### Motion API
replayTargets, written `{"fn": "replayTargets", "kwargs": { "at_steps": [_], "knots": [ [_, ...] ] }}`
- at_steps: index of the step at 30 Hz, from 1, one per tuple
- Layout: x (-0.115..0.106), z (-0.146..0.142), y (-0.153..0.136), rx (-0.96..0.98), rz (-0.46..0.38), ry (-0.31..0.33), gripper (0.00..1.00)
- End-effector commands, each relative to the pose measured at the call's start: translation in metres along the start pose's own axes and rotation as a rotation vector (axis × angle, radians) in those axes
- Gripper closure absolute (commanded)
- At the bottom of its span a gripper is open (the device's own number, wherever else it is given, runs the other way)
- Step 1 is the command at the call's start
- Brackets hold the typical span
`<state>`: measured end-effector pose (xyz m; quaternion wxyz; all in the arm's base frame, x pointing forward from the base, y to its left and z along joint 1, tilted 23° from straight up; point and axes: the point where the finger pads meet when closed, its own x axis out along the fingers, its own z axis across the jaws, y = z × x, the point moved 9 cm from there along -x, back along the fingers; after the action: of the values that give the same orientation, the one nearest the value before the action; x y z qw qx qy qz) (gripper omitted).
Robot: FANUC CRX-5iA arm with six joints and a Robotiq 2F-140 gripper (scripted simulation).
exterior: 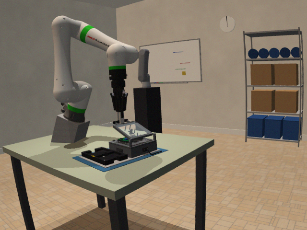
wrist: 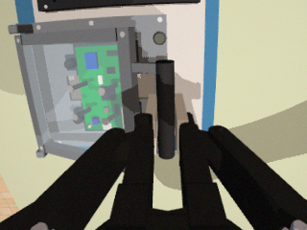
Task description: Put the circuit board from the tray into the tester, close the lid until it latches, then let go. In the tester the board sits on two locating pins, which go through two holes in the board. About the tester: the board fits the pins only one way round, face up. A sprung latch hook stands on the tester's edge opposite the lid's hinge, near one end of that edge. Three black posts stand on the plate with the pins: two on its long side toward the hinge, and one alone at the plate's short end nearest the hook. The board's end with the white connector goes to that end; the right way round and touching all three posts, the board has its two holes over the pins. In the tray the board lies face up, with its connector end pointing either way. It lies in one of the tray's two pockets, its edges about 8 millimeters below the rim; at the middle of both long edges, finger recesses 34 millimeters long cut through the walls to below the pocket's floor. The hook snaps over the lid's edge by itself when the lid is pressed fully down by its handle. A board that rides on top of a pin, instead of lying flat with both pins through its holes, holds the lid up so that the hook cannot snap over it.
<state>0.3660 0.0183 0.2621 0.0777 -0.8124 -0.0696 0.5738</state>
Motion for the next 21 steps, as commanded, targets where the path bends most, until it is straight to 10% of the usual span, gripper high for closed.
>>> {"fn": "replayTargets", "kwargs": {
  "at_steps": [1,21],
  "knots": [
    [0.006,0.002,0.000,0.000,0.000,0.000,1.00],
    [0.034,0.009,0.000,0.000,0.000,0.000,1.00]
  ]
}}
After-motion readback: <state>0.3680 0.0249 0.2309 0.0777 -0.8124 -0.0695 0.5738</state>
